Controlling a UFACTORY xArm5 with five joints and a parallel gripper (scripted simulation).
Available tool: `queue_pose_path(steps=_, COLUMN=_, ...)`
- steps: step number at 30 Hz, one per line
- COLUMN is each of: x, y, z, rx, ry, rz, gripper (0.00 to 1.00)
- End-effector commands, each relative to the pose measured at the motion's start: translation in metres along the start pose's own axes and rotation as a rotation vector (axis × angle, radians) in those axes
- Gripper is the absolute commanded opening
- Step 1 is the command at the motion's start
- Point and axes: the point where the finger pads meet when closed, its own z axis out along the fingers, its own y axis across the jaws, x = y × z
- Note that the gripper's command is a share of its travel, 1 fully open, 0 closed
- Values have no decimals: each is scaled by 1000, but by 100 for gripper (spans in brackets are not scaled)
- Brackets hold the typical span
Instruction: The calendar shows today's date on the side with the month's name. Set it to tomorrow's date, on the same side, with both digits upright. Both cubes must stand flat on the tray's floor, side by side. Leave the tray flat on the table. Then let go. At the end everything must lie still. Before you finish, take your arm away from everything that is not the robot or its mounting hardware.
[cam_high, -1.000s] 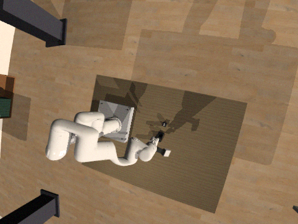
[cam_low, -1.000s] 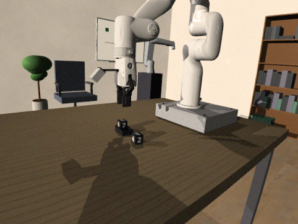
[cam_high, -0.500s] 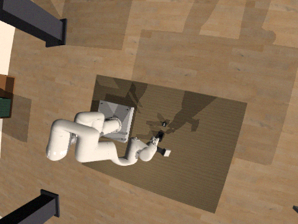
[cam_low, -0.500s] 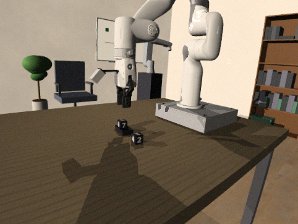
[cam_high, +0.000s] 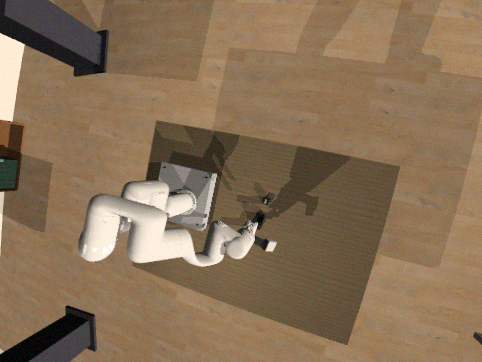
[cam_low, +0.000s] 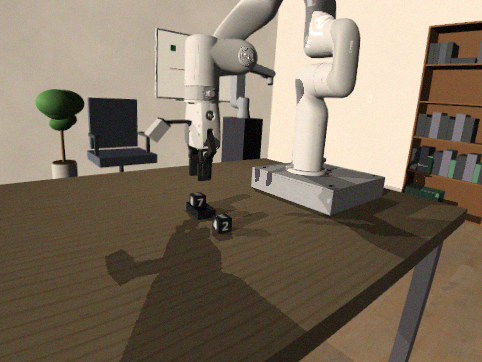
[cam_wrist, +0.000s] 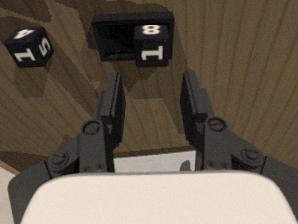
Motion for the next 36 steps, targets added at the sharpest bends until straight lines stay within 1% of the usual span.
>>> queue_pose_path(steps=1, x=2, y=0, z=5, rx=0, ry=4, rz=0, gripper=47)
queue_pose_path(steps=14, x=3, y=0, z=24, rx=0, ry=4, rz=0, gripper=47)
queue_pose_path(steps=25, x=3, y=0, z=31, rx=0, ry=4, rz=0, gripper=47)
queue_pose_path(steps=36, x=3, y=0, z=32, rx=0, ry=4, rz=0, gripper=47)
